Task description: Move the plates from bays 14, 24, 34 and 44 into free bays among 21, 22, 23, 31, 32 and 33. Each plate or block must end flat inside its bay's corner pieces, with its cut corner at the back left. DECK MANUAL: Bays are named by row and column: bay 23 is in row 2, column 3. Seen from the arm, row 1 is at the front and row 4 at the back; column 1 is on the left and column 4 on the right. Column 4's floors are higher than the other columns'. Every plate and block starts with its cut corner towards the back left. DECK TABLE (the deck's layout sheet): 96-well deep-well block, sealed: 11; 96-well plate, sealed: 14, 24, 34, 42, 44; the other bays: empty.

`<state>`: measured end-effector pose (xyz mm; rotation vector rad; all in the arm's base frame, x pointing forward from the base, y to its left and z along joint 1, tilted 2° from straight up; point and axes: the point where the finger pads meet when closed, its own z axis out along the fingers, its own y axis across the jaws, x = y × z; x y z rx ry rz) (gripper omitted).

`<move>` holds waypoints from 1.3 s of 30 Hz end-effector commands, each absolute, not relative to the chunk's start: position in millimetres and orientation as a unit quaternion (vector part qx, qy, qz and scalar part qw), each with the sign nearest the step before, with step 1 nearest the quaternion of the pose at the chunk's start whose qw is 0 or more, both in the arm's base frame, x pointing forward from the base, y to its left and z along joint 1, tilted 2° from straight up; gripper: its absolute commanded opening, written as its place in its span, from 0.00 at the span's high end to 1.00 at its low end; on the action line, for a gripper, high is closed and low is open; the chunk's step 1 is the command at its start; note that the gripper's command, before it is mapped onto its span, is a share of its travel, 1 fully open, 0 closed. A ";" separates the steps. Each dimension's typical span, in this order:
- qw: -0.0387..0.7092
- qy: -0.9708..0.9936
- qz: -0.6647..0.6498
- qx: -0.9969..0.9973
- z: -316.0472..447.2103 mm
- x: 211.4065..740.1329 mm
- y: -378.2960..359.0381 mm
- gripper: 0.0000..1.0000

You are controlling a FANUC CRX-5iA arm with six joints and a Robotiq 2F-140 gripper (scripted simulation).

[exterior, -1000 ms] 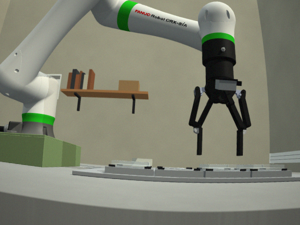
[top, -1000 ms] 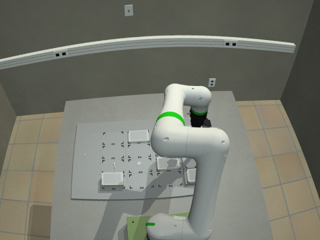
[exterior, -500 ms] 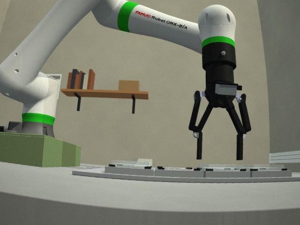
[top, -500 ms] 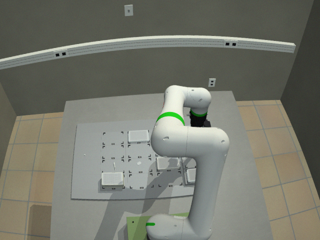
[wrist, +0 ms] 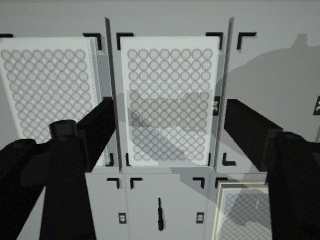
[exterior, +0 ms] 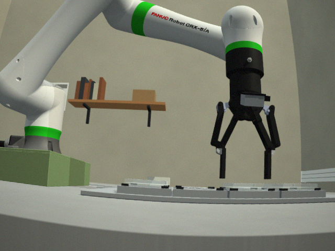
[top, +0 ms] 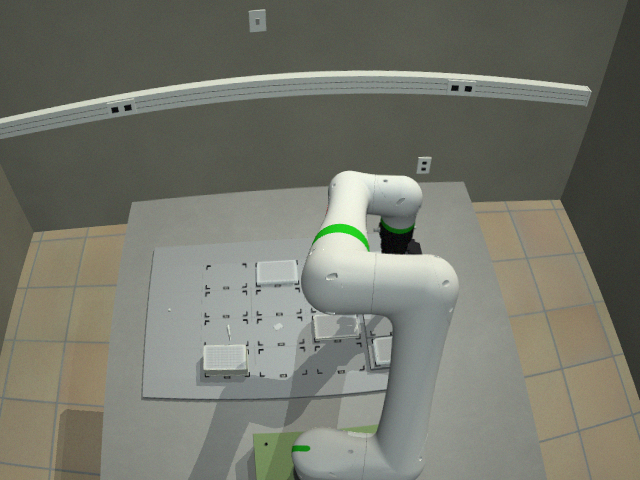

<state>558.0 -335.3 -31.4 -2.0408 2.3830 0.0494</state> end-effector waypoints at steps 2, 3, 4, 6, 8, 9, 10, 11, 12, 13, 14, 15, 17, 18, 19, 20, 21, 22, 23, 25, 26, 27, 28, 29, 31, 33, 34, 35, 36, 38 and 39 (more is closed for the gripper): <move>0.002 0.759 0.015 -0.650 -35.5 558.6 -335.7 0.30; 0.002 0.759 0.015 -0.650 -36.8 558.6 -335.7 0.30; 0.002 0.759 0.015 -0.650 -38.1 558.6 -335.7 0.30; 0.002 0.759 0.015 -0.650 -39.5 558.6 -335.6 0.30; 0.002 0.759 0.015 -0.650 -40.8 558.5 -335.6 0.30; 0.002 0.759 0.015 -0.650 -42.1 558.5 -335.6 0.30; 0.002 0.759 0.015 -0.650 -43.5 558.5 -335.5 0.30; 0.002 0.759 0.015 -0.650 -44.8 558.5 -335.5 0.30; 0.002 0.759 0.015 -0.650 -46.1 558.5 -335.5 0.30; 0.002 0.759 0.015 -0.650 -47.5 558.4 -335.4 0.30; 0.002 0.759 0.015 -0.650 -48.8 558.4 -335.4 0.30; 0.002 0.759 0.015 -0.650 -48.8 558.4 -335.4 0.30; 0.002 0.759 0.015 -0.650 -48.8 558.4 -335.4 0.30; 0.002 0.759 0.015 -0.650 -48.9 558.4 -335.4 0.30; 0.002 0.759 0.015 -0.650 -48.9 558.4 -335.4 0.30; 0.002 0.759 0.015 -0.650 -48.9 558.4 -335.4 0.30; 0.002 0.759 0.015 -0.650 -48.9 558.4 -335.4 0.30; 0.002 0.759 0.015 -0.650 -48.9 558.4 -335.4 0.30; 0.002 0.759 0.015 -0.650 -48.9 558.4 -335.4 0.30; 0.002 0.759 0.015 -0.650 -48.8 558.4 -335.4 0.30; 0.002 0.759 0.015 -0.650 -48.8 558.4 -335.4 0.30; 0.002 0.759 0.015 -0.650 -48.8 558.4 -335.4 0.30; 0.002 0.759 0.015 -0.650 -48.8 558.4 -335.4 0.30; 0.002 0.759 0.015 -0.650 -48.8 558.4 -335.4 0.31; 0.002 0.759 0.015 -0.650 -48.8 558.4 -335.4 0.32; 0.002 0.759 0.015 -0.650 -48.8 558.4 -335.4 0.32; 0.002 0.759 0.015 -0.650 -48.8 558.4 -335.4 0.33; 0.002 0.759 0.015 -0.650 -48.8 558.4 -335.4 0.33; 0.002 0.759 0.015 -0.650 -48.8 558.4 -335.4 0.34; 0.002 0.759 0.015 -0.650 -48.8 558.4 -335.4 0.35; 0.002 0.759 0.015 -0.650 -48.8 558.4 -335.4 0.35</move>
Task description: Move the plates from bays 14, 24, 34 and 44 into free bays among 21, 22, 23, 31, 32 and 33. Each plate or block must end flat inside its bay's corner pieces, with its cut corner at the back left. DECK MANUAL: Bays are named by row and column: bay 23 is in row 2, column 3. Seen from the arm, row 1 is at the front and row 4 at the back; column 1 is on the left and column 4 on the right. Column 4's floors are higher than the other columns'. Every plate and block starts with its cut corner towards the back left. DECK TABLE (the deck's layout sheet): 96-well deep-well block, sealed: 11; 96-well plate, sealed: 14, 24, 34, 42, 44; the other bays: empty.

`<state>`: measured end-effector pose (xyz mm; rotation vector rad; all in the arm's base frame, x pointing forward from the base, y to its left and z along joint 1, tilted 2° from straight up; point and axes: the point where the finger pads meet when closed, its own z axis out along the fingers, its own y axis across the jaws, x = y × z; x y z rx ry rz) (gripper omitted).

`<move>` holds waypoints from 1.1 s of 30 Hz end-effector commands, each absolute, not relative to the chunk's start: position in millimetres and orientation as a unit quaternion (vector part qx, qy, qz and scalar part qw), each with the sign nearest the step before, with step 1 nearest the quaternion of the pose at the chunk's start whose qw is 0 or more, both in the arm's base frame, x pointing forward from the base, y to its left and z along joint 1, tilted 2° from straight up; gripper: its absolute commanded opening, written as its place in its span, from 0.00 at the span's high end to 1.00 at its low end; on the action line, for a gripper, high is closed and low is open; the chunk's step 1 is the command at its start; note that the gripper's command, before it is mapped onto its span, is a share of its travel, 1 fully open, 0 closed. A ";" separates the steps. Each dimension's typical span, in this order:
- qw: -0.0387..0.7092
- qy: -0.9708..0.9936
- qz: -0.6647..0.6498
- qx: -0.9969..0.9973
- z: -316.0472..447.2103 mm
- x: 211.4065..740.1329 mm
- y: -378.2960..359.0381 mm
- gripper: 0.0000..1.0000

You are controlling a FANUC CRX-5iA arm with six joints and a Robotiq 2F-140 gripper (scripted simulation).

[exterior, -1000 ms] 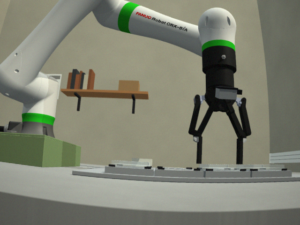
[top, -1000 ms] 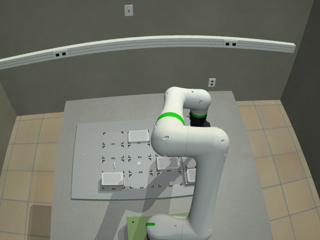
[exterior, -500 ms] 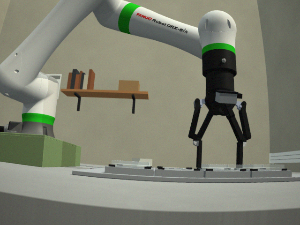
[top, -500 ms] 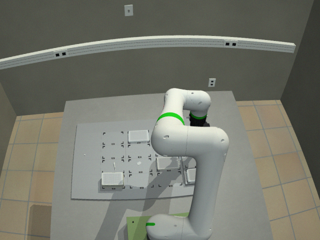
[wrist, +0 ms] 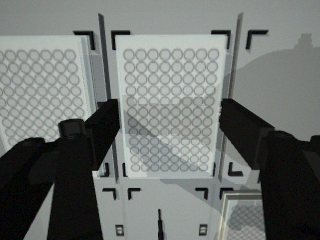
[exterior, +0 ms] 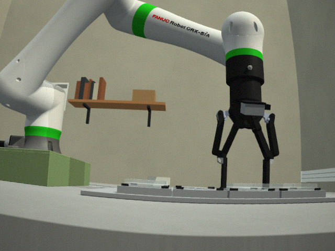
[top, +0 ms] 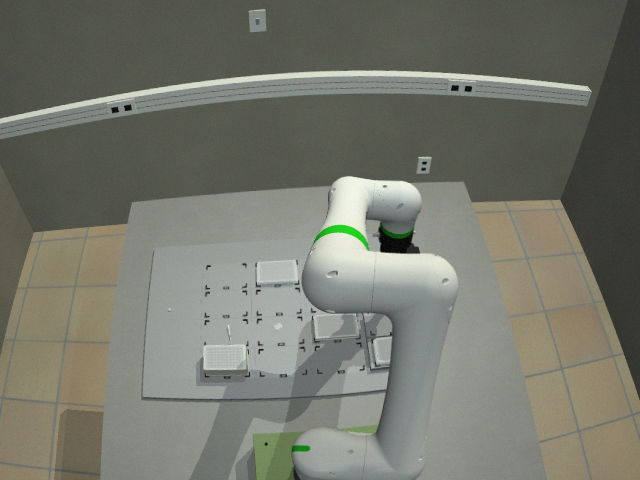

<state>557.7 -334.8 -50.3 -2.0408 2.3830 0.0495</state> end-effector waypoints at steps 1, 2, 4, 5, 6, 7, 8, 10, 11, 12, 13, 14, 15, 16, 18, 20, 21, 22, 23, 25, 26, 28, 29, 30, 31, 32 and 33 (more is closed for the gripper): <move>0.002 0.759 0.015 -0.650 -48.8 558.4 -335.4 0.35; 0.002 0.759 0.015 -0.650 -48.8 558.4 -335.4 0.35; 0.002 0.759 0.015 -0.650 -48.8 558.4 -335.4 0.36; 0.002 0.759 0.015 -0.650 -48.8 558.4 -335.4 0.36; 0.002 0.759 0.015 -0.650 -48.8 558.4 -335.4 0.37; 0.002 0.759 0.015 -0.650 -48.8 558.4 -335.4 0.37; 0.002 0.759 0.015 -0.650 -48.8 558.4 -335.4 0.38; 0.002 0.759 0.015 -0.650 -48.8 558.4 -335.4 0.38; 0.002 0.759 0.015 -0.650 -48.8 558.4 -335.4 0.38; 0.002 0.759 0.015 -0.650 -48.8 558.4 -335.4 0.38; 0.002 0.759 0.015 -0.650 -48.8 558.4 -335.4 0.38; 0.002 0.759 0.015 -0.650 -48.8 558.4 -335.4 0.38; 0.002 0.759 0.015 -0.650 -48.8 558.4 -335.4 0.38; 0.002 0.759 0.015 -0.650 -48.8 558.4 -335.4 0.38; 0.002 0.759 0.015 -0.650 -48.8 558.4 -335.4 0.38; 0.002 0.759 0.015 -0.650 -48.8 558.4 -335.4 0.39; 0.002 0.759 0.015 -0.650 -48.8 558.4 -335.4 0.39; 0.002 0.759 0.015 -0.650 -48.8 558.4 -335.4 0.39; 0.002 0.759 0.015 -0.650 -48.8 558.4 -335.4 0.39; 0.002 0.759 0.015 -0.650 -48.7 558.4 -335.4 0.39; 0.002 0.759 0.015 -0.650 -48.6 558.4 -335.4 0.39; 0.002 0.759 0.015 -0.650 -48.4 558.4 -335.4 0.39; 0.002 0.759 0.015 -0.650 -48.3 558.4 -335.4 0.39; 0.002 0.759 0.015 -0.650 -48.2 558.4 -335.4 0.39; 0.002 0.759 0.015 -0.650 -48.1 558.4 -335.4 0.39; 0.002 0.759 0.015 -0.650 -48.1 558.4 -335.4 0.39; 0.002 0.759 0.015 -0.650 -48.1 558.4 -335.4 0.39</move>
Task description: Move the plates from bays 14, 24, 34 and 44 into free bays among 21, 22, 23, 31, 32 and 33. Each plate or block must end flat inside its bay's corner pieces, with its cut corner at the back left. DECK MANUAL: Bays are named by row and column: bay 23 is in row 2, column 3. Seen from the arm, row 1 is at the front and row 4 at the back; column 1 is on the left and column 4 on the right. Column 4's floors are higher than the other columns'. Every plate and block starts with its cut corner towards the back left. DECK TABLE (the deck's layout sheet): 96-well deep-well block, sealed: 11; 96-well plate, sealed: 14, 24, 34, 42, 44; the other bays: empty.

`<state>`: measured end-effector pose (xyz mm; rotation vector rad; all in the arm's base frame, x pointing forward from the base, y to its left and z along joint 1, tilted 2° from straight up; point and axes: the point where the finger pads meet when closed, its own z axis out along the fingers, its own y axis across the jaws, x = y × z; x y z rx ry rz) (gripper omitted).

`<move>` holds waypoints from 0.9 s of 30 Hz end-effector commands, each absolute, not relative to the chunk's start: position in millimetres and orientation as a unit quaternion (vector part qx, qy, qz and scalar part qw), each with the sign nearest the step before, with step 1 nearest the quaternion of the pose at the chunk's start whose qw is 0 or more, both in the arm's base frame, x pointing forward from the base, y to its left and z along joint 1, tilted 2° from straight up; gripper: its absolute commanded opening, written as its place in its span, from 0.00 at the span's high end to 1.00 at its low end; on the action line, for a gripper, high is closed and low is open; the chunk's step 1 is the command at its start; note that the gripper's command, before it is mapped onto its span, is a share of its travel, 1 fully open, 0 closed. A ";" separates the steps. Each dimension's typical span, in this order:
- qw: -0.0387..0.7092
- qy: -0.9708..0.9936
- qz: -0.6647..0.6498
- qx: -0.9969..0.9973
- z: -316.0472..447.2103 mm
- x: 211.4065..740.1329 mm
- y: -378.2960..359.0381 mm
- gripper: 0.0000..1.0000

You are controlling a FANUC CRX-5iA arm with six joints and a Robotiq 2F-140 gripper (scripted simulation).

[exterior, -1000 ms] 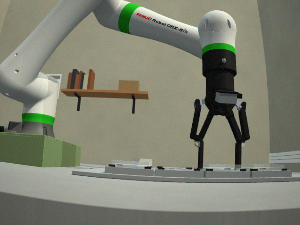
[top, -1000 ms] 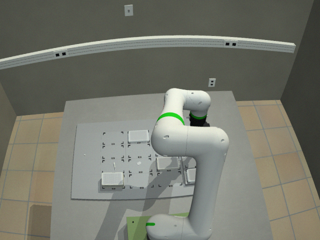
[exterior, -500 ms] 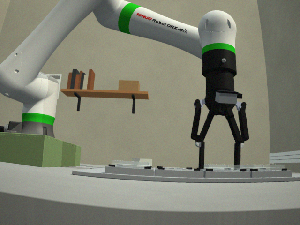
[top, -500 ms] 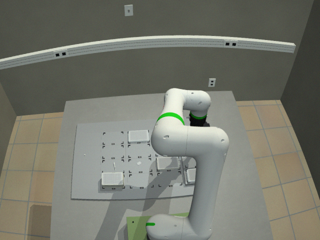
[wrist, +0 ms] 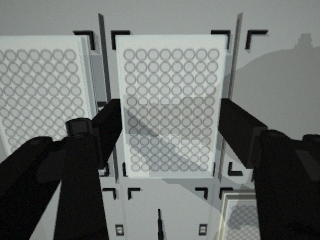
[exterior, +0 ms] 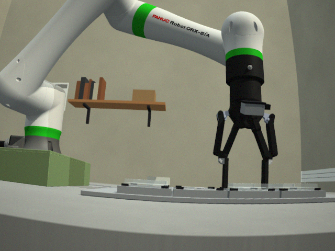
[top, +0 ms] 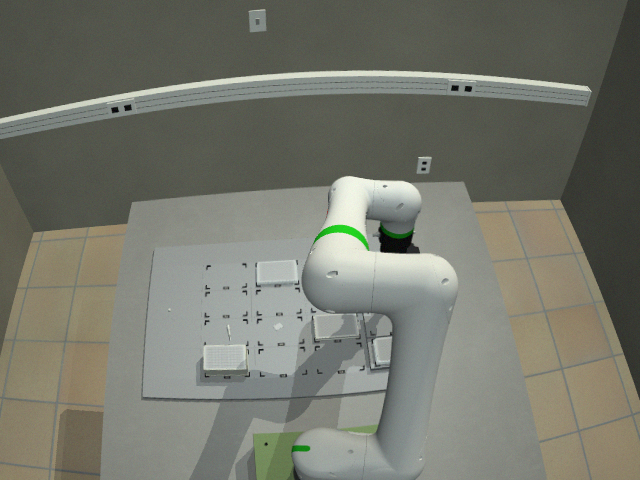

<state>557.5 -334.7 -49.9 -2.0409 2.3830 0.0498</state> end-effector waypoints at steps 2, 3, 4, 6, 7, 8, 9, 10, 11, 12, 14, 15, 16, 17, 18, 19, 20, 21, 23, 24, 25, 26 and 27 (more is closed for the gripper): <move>0.002 0.759 0.015 -0.650 -48.1 558.4 -335.4 0.39; 0.002 0.759 0.015 -0.650 -48.1 558.4 -335.4 0.39; 0.002 0.759 0.015 -0.650 -48.1 558.4 -335.4 0.40; 0.002 0.759 0.015 -0.650 -48.1 558.4 -335.4 0.40; 0.002 0.759 0.015 -0.650 -48.1 558.4 -335.4 0.40; 0.002 0.759 0.015 -0.650 -48.1 558.4 -335.3 0.40; 0.002 0.759 0.015 -0.650 -48.1 558.4 -335.4 0.40; 0.002 0.759 0.015 -0.650 -48.1 558.4 -335.4 0.40; 0.002 0.759 0.015 -0.650 -48.1 558.4 -335.4 0.40; 0.002 0.759 0.015 -0.650 -48.1 558.4 -335.4 0.40; 0.002 0.759 0.015 -0.650 -48.1 558.4 -335.4 0.40; 0.002 0.759 0.015 -0.650 -48.1 558.4 -335.4 0.40; 0.002 0.759 0.015 -0.650 -48.1 558.4 -335.4 0.40; 0.002 0.759 0.015 -0.650 -48.1 558.4 -335.4 0.40; 0.002 0.759 0.015 -0.650 -48.1 558.4 -335.4 0.40; 0.002 0.759 0.015 -0.650 -48.1 558.4 -335.4 0.40; 0.002 0.759 0.015 -0.650 -48.1 558.4 -335.4 0.40; 0.002 0.759 0.015 -0.650 -48.1 558.4 -335.4 0.40; 0.002 0.759 0.015 -0.650 -48.1 558.4 -335.4 0.41; 0.002 0.759 0.015 -0.650 -48.1 558.4 -335.4 0.41; 0.002 0.759 0.015 -0.650 -48.1 558.4 -335.4 0.41; 0.002 0.759 0.015 -0.650 -48.1 558.4 -335.4 0.41; 0.002 0.759 0.015 -0.650 -48.1 558.4 -335.4 0.41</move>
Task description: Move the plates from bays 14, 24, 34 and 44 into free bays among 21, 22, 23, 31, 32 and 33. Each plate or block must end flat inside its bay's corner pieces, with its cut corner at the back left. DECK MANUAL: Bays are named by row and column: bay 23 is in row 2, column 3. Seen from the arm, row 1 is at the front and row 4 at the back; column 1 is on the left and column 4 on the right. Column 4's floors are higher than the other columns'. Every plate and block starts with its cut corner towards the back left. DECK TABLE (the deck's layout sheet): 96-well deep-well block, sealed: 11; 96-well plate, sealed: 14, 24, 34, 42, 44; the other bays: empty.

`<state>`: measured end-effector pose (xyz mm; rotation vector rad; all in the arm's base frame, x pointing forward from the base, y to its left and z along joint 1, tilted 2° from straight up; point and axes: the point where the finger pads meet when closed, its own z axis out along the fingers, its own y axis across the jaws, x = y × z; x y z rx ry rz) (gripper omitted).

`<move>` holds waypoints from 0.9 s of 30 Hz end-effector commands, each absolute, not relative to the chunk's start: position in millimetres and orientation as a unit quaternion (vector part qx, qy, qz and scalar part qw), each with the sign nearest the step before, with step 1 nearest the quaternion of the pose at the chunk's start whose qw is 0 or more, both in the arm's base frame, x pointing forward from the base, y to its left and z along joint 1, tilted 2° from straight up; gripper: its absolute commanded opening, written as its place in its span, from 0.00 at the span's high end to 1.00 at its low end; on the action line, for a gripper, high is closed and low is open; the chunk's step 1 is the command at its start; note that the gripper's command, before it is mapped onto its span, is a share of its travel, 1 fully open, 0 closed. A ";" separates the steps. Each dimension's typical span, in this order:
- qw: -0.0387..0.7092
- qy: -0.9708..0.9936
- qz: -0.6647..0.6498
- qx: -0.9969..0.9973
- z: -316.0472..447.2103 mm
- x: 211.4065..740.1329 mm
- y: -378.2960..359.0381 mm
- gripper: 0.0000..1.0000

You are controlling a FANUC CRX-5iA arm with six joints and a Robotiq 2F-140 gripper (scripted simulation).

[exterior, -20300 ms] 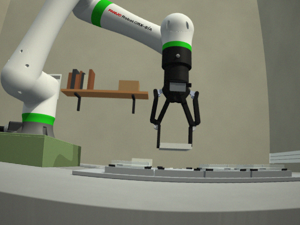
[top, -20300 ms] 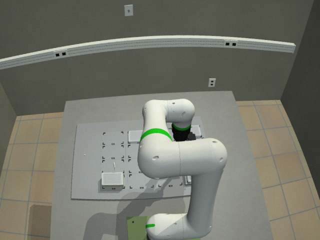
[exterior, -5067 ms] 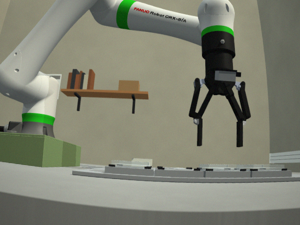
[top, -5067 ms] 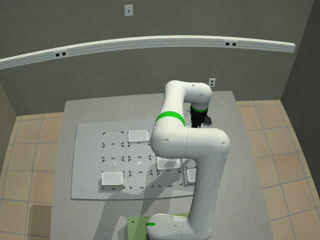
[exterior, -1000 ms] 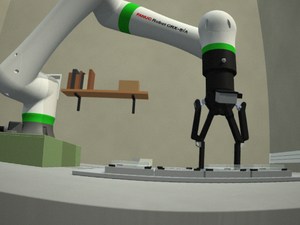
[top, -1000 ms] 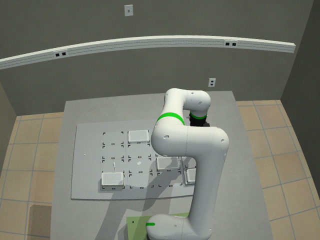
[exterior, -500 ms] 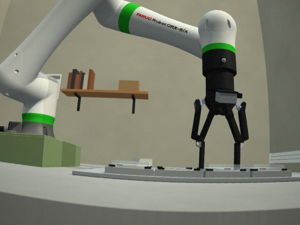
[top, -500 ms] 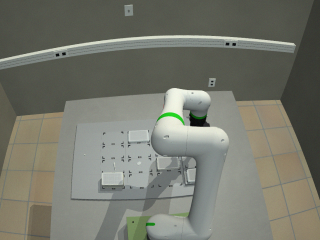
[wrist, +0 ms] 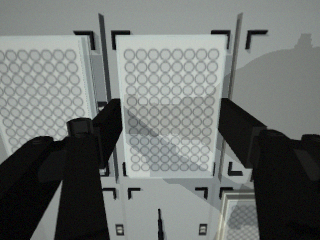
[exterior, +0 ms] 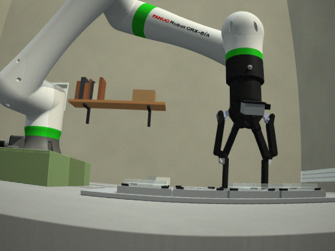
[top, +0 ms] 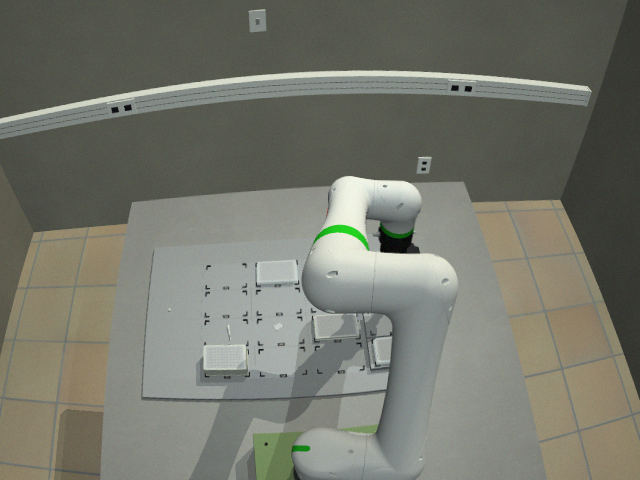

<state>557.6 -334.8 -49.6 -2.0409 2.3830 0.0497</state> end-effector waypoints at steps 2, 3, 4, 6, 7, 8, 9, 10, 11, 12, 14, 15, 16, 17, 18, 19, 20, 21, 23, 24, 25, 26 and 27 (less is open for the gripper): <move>0.002 0.759 0.015 -0.650 -48.1 558.4 -335.4 0.41; 0.002 0.759 0.015 -0.650 -48.1 558.4 -335.4 0.41; 0.002 0.759 0.015 -0.650 -48.1 558.4 -335.4 0.41; 0.002 0.759 0.015 -0.650 -48.1 558.4 -335.4 0.41; 0.002 0.759 0.015 -0.650 -48.1 558.4 -335.4 0.41; 0.002 0.759 0.015 -0.650 -48.1 558.4 -335.4 0.41; 0.002 0.759 0.015 -0.650 -48.1 558.4 -335.4 0.41; 0.002 0.759 0.015 -0.650 -48.1 558.4 -335.4 0.41; 0.002 0.759 0.015 -0.650 -48.1 558.4 -335.4 0.41; 0.002 0.759 0.015 -0.650 -48.1 558.4 -335.4 0.41; 0.002 0.759 0.015 -0.650 -48.1 558.4 -335.4 0.42; 0.002 0.759 0.015 -0.650 -48.1 558.4 -335.4 0.42; 0.002 0.759 0.015 -0.650 -48.1 558.4 -335.4 0.42; 0.002 0.759 0.015 -0.650 -48.1 558.4 -335.4 0.42; 0.002 0.759 0.015 -0.650 -48.1 558.4 -335.4 0.42; 0.002 0.759 0.015 -0.650 -48.1 558.4 -335.4 0.42; 0.002 0.759 0.015 -0.650 -48.1 558.4 -335.4 0.42; 0.002 0.759 0.015 -0.650 -48.1 558.4 -335.4 0.42; 0.002 0.759 0.015 -0.650 -48.1 558.4 -335.4 0.42; 0.002 0.759 0.015 -0.650 -48.1 558.4 -335.4 0.42; 0.002 0.759 0.015 -0.650 -48.1 558.4 -335.4 0.42; 0.002 0.759 0.015 -0.650 -48.1 558.4 -335.4 0.42; 0.002 0.759 0.015 -0.650 -48.1 558.4 -335.4 0.42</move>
